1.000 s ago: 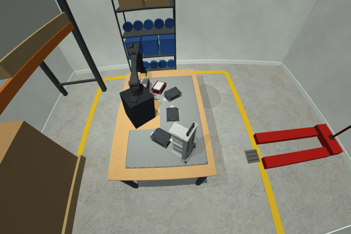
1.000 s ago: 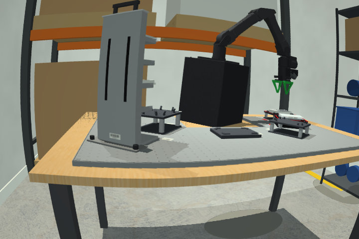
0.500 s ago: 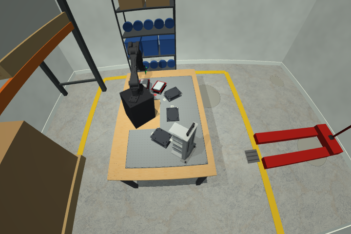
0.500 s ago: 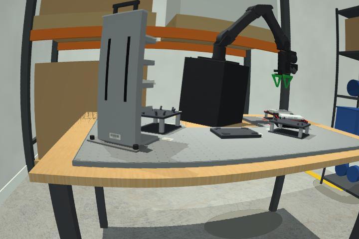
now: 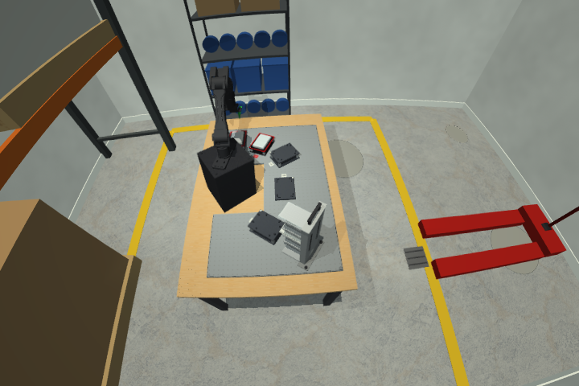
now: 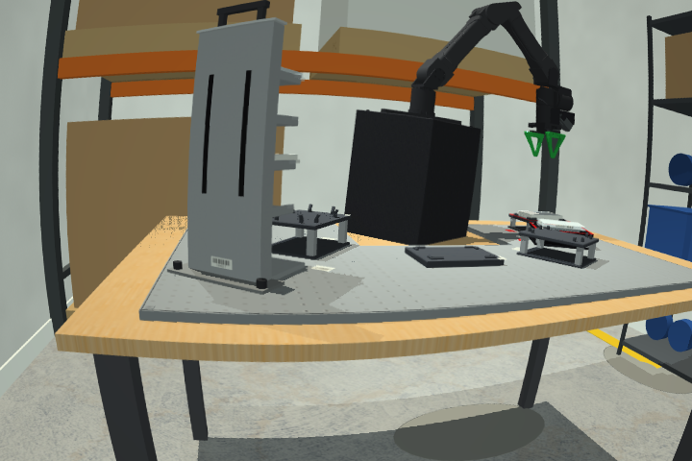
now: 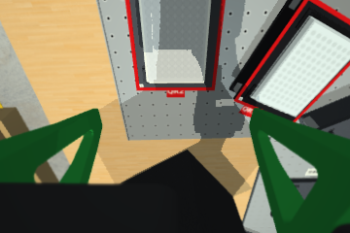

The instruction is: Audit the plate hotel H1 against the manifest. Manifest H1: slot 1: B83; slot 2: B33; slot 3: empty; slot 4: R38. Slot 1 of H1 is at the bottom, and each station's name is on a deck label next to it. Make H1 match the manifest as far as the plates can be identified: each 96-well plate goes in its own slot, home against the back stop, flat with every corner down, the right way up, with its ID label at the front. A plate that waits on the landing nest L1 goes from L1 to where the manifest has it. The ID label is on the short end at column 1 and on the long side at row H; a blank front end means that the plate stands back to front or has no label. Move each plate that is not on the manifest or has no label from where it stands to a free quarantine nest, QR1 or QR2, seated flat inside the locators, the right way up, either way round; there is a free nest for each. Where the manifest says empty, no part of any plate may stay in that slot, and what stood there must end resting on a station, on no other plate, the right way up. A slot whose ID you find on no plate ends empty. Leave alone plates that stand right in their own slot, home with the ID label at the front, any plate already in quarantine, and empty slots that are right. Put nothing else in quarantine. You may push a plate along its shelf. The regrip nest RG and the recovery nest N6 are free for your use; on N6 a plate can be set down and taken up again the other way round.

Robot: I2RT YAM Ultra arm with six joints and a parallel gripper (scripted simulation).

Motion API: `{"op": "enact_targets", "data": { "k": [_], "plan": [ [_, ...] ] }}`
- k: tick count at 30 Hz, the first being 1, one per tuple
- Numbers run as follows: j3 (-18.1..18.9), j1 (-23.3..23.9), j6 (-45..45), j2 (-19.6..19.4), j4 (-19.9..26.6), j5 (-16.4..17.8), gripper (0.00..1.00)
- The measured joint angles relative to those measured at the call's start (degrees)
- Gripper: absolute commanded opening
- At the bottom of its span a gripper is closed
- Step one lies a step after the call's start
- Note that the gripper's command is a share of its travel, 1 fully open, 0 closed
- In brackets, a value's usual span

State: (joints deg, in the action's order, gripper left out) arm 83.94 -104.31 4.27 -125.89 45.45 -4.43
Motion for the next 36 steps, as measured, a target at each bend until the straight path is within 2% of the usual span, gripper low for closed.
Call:
{"op": "enact_targets", "data": {
  "k": [9,19,27,36],
  "plan": [
    [0.9,-0.1,-0.1,1.8,2.8,0.0,1.0],
    [-3.0,4.6,-3.5,4.2,2.1,0.1,1.0],
    [-4.7,7.0,-6.4,5.7,1.1,0.3,1.0],
    [-6.7,11.8,-10.6,7.1,0.5,0.5,1.0]
  ]
}}
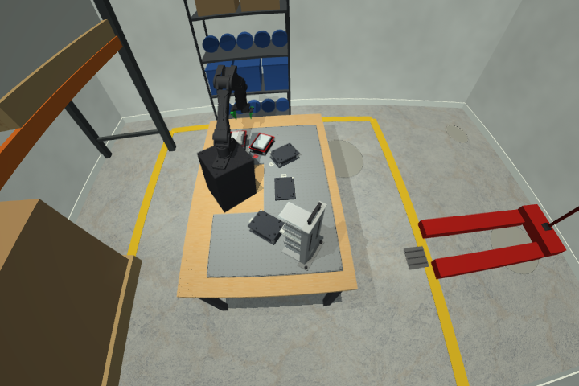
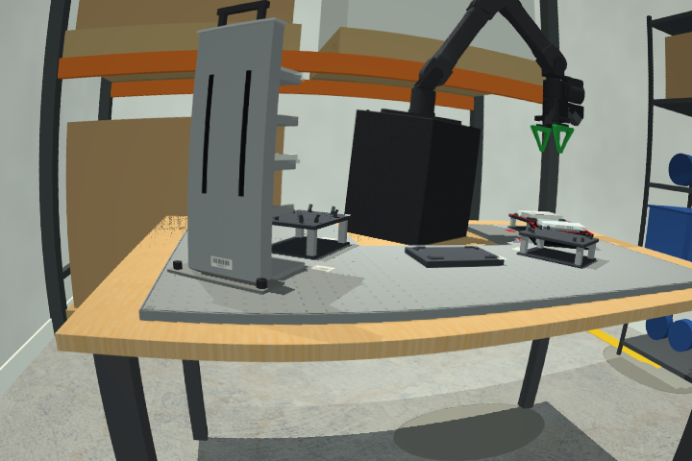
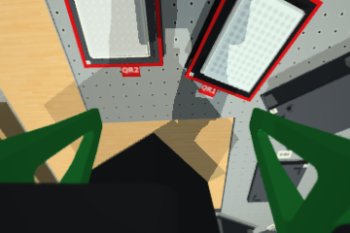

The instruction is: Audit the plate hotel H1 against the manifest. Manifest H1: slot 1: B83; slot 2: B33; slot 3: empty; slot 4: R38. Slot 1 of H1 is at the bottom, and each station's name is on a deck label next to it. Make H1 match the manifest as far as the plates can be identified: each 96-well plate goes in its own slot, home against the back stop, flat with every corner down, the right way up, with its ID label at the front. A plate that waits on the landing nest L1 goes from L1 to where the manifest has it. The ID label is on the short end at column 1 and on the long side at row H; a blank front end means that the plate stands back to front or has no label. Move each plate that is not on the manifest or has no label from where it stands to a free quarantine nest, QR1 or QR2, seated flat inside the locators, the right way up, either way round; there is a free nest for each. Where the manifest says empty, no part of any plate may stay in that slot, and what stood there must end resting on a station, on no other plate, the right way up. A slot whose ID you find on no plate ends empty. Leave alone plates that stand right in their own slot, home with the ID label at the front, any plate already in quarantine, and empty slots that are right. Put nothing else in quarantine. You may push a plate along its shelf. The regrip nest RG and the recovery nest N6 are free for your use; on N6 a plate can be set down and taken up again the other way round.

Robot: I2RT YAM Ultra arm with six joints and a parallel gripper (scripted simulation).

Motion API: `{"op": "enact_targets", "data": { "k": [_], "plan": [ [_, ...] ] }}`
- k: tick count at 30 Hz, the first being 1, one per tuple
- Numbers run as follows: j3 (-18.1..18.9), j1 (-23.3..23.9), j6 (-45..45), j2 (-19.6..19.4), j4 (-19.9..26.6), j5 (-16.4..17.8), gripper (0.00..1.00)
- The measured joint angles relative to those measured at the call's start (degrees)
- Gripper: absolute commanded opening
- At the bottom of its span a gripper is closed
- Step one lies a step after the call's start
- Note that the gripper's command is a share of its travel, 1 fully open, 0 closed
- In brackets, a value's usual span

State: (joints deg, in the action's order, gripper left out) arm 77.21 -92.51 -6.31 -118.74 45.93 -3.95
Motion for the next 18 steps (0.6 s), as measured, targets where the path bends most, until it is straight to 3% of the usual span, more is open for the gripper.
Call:
{"op": "enact_targets", "data": {
  "k": [18],
  "plan": [
    [-1.9,8.0,-7.9,1.9,-1.0,0.5,1.0]
  ]
}}
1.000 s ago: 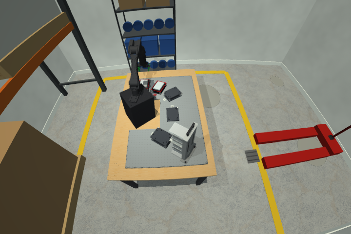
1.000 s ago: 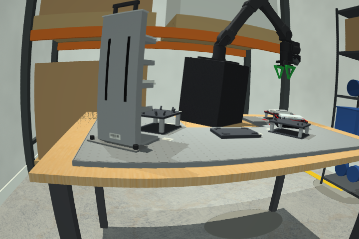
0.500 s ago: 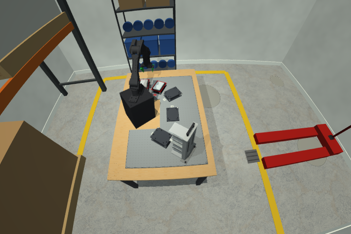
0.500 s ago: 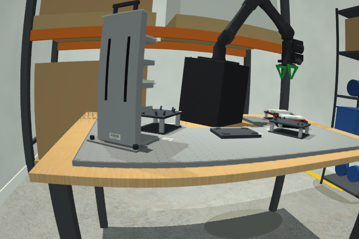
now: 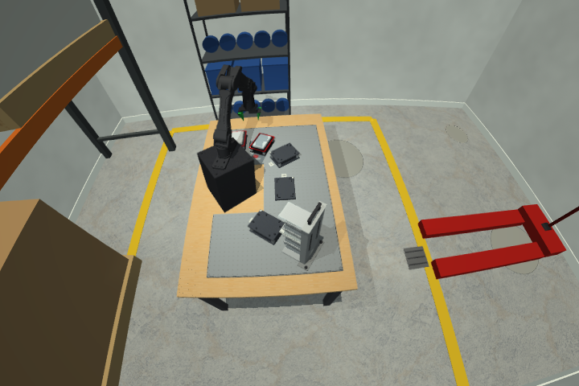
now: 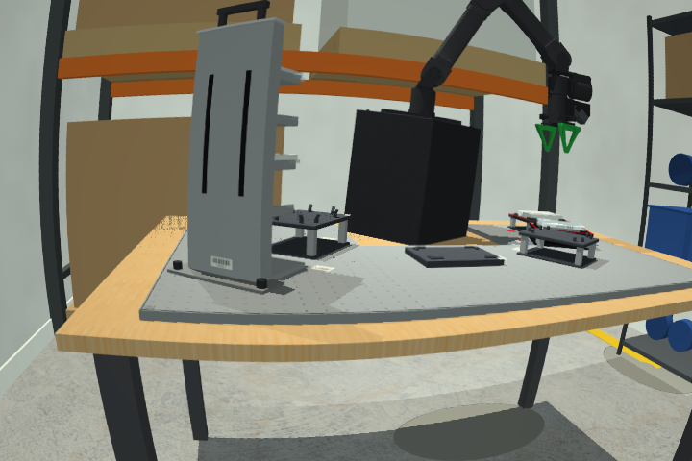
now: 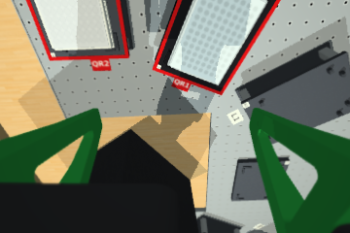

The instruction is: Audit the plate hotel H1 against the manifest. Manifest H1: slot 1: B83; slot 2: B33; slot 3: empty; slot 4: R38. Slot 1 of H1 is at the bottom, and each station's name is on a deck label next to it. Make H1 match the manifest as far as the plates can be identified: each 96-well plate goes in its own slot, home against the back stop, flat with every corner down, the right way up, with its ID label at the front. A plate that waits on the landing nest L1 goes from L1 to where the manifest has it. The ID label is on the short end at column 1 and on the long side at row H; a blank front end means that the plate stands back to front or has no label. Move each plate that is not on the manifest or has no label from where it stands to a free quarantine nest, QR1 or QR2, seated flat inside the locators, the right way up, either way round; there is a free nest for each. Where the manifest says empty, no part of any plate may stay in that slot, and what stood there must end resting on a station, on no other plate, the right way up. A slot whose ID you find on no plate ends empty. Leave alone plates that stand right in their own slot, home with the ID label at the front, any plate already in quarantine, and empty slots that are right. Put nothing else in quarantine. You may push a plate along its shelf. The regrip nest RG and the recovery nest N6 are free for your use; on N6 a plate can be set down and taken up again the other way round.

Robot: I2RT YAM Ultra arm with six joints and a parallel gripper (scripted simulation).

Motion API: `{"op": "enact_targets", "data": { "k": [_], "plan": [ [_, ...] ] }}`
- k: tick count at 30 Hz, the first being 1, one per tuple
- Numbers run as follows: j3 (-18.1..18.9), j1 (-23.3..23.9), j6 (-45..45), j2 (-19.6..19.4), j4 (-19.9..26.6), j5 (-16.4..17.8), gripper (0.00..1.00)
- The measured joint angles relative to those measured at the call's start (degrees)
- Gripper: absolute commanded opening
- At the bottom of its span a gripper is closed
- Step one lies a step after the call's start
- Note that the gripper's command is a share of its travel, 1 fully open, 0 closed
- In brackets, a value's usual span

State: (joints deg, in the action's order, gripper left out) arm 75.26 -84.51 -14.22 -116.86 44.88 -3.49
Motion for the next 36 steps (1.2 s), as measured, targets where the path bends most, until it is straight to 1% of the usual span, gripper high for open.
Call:
{"op": "enact_targets", "data": {
  "k": [6,16,22,29,33,36],
  "plan": [
    [0.0,1.9,-2.5,0.0,0.0,0.3,1.0],
    [0.0,7.4,-7.4,0.0,0.0,0.5,1.0],
    [0.0,9.2,-9.8,0.0,0.2,0.8,1.0],
    [1.4,13.0,-13.2,0.0,0.6,1.0,1.0],
    [2.2,15.0,-15.1,-0.6,0.8,1.1,1.0],
    [1.6,15.9,-15.6,-0.5,0.2,1.0,1.0]
  ]
}}
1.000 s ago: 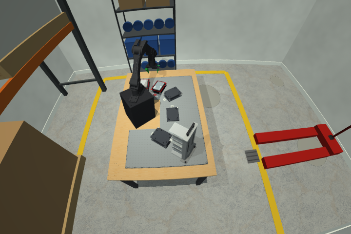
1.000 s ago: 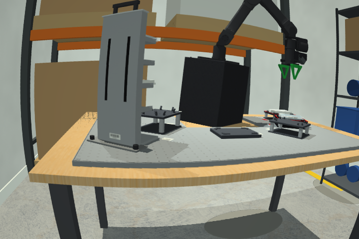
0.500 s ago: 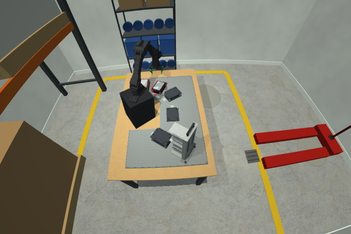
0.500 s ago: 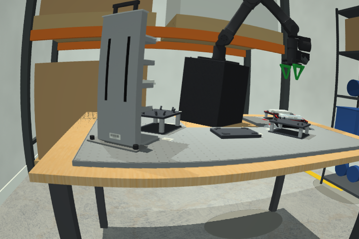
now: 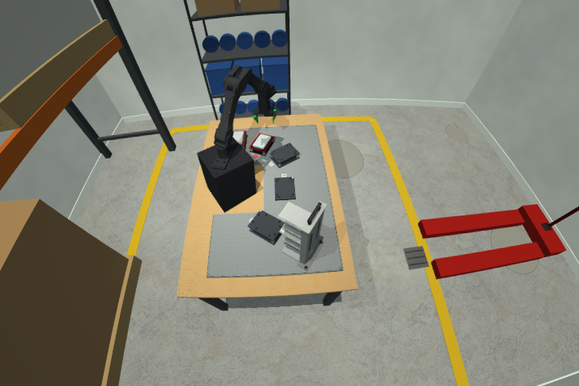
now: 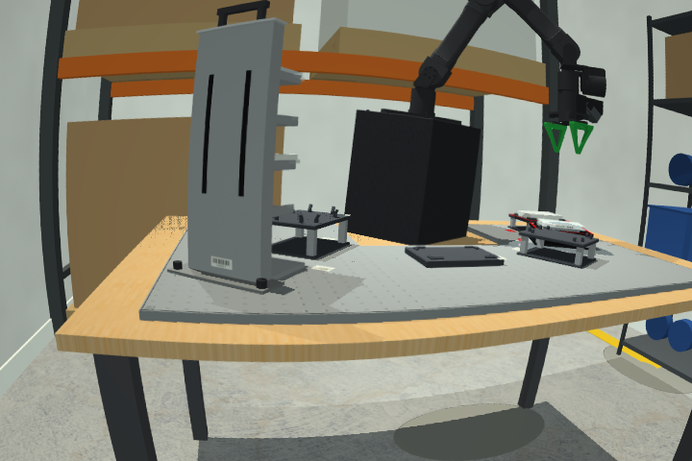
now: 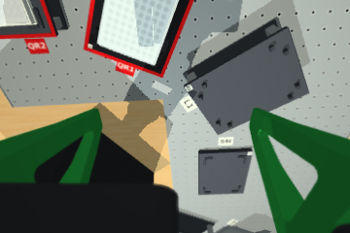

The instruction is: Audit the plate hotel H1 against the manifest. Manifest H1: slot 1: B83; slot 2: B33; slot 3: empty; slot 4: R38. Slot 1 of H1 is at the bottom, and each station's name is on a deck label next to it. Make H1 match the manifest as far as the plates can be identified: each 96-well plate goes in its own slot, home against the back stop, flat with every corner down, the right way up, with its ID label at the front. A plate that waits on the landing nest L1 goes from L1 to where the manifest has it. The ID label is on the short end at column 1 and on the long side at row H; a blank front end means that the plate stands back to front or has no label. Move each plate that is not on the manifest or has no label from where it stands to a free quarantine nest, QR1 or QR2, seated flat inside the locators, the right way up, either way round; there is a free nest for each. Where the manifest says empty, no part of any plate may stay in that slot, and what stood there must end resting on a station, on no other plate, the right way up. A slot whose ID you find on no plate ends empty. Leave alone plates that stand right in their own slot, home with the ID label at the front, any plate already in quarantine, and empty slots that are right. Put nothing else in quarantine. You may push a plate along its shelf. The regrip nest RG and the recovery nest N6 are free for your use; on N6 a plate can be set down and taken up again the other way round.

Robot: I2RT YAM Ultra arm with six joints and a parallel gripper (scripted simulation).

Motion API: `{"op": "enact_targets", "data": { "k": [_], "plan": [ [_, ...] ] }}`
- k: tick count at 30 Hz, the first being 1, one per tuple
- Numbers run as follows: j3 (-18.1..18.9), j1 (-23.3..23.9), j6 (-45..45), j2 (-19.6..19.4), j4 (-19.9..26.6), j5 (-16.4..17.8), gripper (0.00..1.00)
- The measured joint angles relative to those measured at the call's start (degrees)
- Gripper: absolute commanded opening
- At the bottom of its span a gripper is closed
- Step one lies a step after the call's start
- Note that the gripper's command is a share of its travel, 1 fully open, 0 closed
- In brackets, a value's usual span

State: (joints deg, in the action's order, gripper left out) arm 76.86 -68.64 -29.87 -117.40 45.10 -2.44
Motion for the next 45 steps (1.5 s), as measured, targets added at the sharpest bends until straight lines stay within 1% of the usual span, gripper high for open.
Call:
{"op": "enact_targets", "data": {
  "k": [5,14,18,30,37,45],
  "plan": [
    [-4.0,1.3,1.0,2.5,-1.9,-0.6,1.0],
    [-10.4,5.0,4.5,6.7,-6.9,-2.1,1.0],
    [-12.0,5.9,5.8,7.6,-8.8,-2.6,1.0],
    [-19.1,10.9,10.5,12.0,-15.5,-4.4,1.0],
    [-21.6,12.9,12.7,13.5,-18.7,-5.2,1.0],
    [-25.4,16.7,15.6,15.4,-22.8,-6.4,1.0]
  ]
}}
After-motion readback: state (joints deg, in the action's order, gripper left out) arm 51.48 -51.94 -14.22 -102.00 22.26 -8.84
